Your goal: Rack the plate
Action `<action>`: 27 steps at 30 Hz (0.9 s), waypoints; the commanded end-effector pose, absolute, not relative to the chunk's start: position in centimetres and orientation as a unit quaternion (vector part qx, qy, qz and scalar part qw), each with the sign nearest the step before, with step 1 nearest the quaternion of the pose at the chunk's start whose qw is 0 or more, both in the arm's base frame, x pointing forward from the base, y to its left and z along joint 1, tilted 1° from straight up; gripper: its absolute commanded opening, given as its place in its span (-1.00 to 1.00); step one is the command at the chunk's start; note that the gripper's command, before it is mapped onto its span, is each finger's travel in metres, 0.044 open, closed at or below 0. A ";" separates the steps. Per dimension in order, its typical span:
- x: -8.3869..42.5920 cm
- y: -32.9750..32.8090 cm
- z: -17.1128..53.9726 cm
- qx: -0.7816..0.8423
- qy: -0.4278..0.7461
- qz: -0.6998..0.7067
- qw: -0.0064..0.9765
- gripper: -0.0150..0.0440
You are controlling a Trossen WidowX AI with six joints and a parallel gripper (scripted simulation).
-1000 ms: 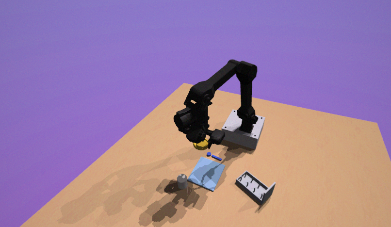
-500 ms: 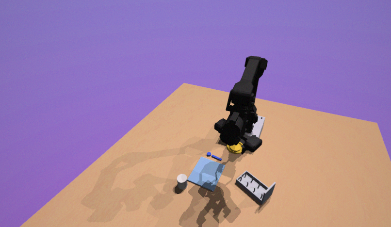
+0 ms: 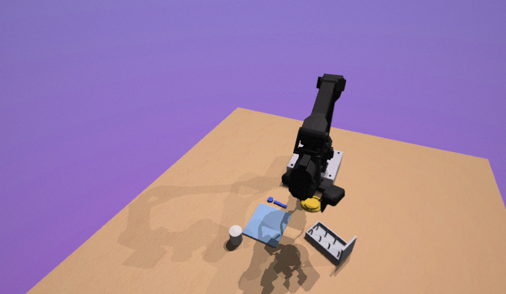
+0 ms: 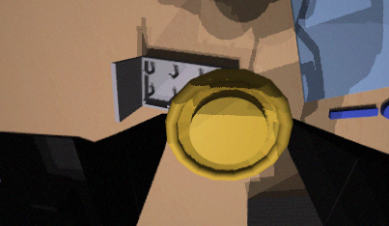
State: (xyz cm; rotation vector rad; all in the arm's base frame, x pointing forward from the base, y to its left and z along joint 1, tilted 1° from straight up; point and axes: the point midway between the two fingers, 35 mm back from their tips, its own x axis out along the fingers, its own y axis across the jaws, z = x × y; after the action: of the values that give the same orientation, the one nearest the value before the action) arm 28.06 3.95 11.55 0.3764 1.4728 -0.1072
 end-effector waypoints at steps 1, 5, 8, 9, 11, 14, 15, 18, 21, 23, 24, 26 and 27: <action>29.0 4.3 9.7 0.180 0.662 -0.004 0.728 -0.49; 30.2 4.7 8.2 0.188 0.646 0.046 0.738 -0.49; 30.9 4.9 7.2 0.192 0.631 0.084 0.747 -0.49; 31.2 5.0 6.9 0.193 0.625 0.096 0.750 -0.49; 31.6 5.1 6.3 0.195 0.613 0.121 0.756 -0.49; 32.2 5.2 5.4 0.196 0.592 0.158 0.766 -0.49; 32.4 5.3 5.1 0.196 0.585 0.170 0.769 -0.49; 32.8 5.4 4.4 0.195 0.560 0.206 0.778 -0.49; 33.1 5.4 3.7 0.192 0.534 0.240 0.788 -0.49; 33.2 5.4 3.3 0.189 0.515 0.263 0.794 -0.49; 33.3 5.4 3.1 0.187 0.505 0.274 0.797 -0.49; 33.3 5.4 2.8 0.183 0.484 0.295 0.803 -0.49; 33.3 5.4 2.6 0.181 0.474 0.305 0.806 -0.49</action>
State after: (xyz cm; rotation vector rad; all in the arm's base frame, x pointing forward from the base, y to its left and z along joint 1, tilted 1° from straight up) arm 33.53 5.39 3.28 0.3949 1.0694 0.5932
